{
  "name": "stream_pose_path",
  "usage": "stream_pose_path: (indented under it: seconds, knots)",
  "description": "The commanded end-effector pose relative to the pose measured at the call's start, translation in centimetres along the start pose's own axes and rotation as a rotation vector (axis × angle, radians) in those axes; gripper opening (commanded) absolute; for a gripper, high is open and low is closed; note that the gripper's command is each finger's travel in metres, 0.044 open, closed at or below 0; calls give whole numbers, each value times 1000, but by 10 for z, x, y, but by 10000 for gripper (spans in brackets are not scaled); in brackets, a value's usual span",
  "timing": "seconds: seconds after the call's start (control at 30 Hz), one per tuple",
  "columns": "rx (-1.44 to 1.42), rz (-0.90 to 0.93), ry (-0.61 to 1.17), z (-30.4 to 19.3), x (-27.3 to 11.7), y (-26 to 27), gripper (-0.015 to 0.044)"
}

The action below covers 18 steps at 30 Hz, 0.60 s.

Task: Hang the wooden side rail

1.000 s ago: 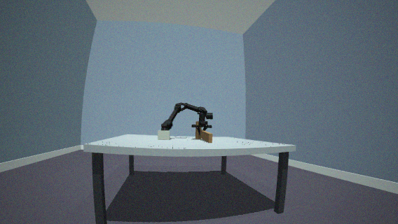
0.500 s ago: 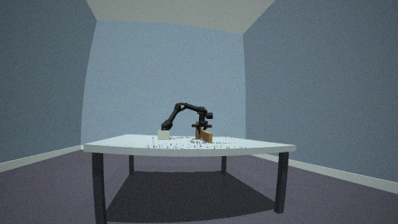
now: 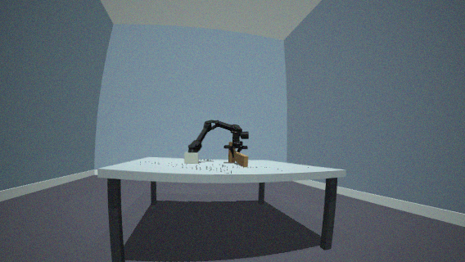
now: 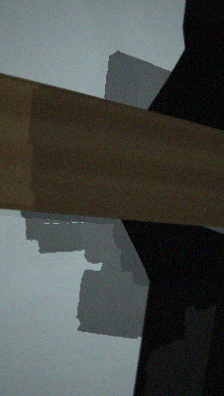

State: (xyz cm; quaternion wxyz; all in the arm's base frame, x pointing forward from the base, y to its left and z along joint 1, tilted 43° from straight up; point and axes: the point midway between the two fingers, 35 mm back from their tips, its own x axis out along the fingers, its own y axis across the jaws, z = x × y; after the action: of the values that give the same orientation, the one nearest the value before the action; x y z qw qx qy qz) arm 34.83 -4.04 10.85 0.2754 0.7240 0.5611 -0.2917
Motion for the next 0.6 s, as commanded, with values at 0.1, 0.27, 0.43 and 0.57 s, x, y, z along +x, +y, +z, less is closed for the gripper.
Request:
stream_pose_path:
  seconds: [0.1,0.27,0.43,0.57]
  knots:
    - [2,7,-6,0,-3,0,0]
    - [2,7,-6,0,-2,0,0]
    - [2,7,-6,-1,-1,0,0]
    - [2,7,-6,-1,-1,0,0]
